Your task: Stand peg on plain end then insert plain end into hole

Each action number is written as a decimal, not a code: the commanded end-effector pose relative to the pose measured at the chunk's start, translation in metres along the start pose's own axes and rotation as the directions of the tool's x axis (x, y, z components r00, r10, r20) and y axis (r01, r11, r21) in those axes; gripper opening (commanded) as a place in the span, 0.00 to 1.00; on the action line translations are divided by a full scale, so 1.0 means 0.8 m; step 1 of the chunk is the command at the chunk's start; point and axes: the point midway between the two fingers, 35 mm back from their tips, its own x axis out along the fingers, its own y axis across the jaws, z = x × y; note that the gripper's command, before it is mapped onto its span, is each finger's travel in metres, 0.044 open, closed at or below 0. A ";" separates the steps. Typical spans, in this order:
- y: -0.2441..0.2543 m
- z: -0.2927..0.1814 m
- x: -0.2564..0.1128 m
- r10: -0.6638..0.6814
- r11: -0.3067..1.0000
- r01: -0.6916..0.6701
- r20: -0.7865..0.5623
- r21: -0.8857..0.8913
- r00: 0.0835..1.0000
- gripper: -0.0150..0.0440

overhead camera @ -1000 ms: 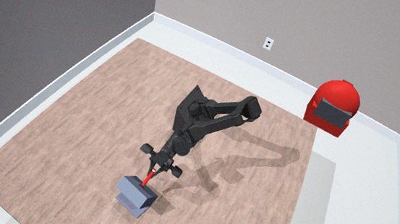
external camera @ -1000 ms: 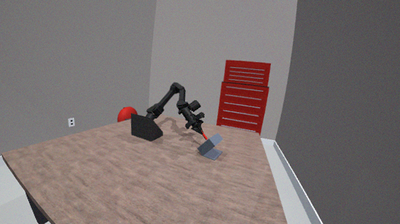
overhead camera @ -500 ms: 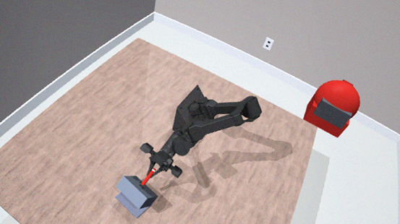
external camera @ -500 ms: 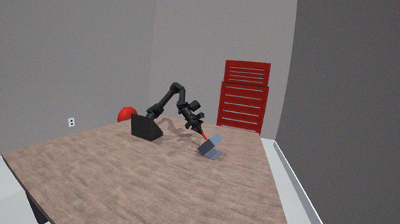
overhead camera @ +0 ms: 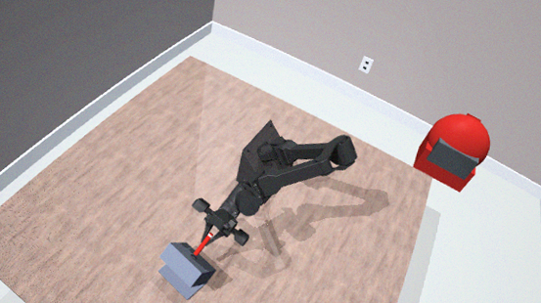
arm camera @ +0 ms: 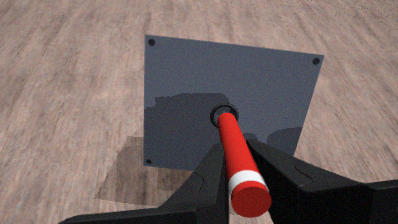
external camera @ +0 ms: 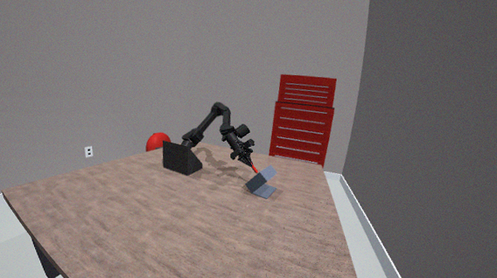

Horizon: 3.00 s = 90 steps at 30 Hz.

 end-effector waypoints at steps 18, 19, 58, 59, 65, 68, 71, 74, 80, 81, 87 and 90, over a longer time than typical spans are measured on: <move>0.000 0.000 0.004 0.007 1.000 -0.007 0.007 -0.007 1.000 0.25; -0.001 0.000 0.004 0.007 1.000 -0.007 0.007 -0.007 1.000 0.25; -0.003 0.000 0.023 0.007 1.000 -0.007 0.007 -0.007 1.000 0.25; -0.003 -0.001 0.023 0.007 1.000 -0.007 0.007 -0.007 1.000 0.25; -0.003 -0.001 0.027 0.007 1.000 -0.007 0.007 -0.007 1.000 0.25; -0.003 -0.001 0.029 0.007 1.000 -0.007 0.008 -0.007 1.000 0.25; -0.003 -0.001 0.030 0.007 1.000 -0.007 0.008 -0.007 1.000 0.25; -0.003 -0.002 0.032 0.007 1.000 -0.007 0.008 -0.007 1.000 0.25; -0.003 -0.002 0.036 0.008 1.000 -0.007 0.008 -0.007 1.000 0.25; -0.003 -0.002 0.037 0.008 1.000 -0.007 0.008 -0.007 1.000 0.25; -0.003 -0.002 0.040 0.008 1.000 -0.008 0.008 -0.007 1.000 0.25; -0.003 -0.001 0.042 0.008 1.000 -0.008 0.008 -0.007 1.000 0.25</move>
